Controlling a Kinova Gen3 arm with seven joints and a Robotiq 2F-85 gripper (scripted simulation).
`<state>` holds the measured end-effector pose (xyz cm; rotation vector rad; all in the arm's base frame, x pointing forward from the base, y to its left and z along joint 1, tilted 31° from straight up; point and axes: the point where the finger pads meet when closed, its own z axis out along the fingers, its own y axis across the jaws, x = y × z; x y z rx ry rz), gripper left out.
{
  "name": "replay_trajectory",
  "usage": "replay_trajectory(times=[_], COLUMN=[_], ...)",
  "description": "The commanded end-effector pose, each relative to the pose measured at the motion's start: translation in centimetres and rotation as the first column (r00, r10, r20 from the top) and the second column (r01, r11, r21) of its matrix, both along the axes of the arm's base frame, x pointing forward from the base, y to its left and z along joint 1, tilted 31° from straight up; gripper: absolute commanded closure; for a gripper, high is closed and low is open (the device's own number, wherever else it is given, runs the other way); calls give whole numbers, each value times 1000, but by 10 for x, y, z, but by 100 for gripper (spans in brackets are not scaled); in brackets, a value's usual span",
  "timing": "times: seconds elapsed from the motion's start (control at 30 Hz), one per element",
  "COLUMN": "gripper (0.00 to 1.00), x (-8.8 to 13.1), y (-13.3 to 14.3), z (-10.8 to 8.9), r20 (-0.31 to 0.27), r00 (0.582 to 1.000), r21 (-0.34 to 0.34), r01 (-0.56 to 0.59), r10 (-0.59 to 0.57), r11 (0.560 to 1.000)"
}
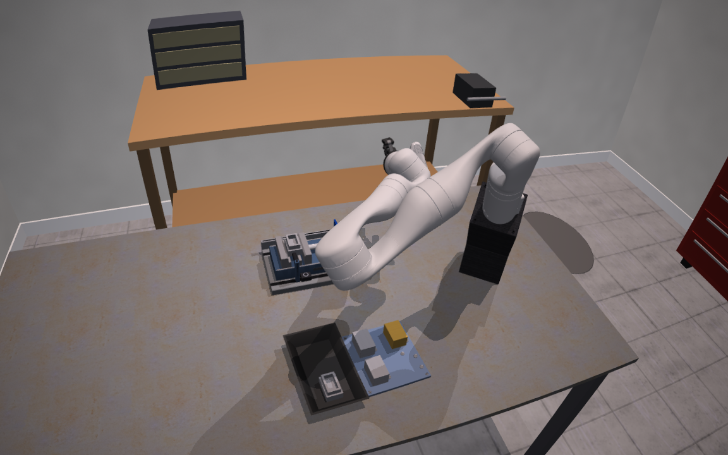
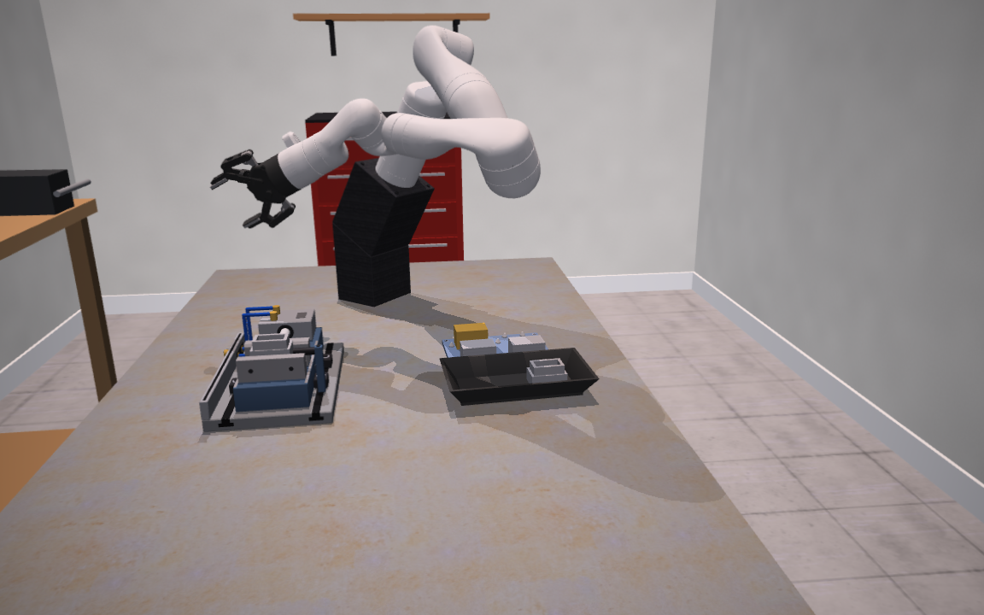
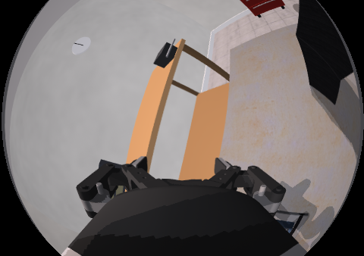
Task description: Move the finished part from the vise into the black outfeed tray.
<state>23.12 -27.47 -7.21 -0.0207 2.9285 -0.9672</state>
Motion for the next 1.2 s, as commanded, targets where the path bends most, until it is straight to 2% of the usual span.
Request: replay_trajectory(times=[0.0, 1.17], gripper=[0, 0], x=[1, 10], y=[1, 4], z=[-1, 1], r20=[4, 14], r00=[1000, 998], r21=[8, 41], r01=[9, 55], r10=[-9, -56], r11=[1000, 998])
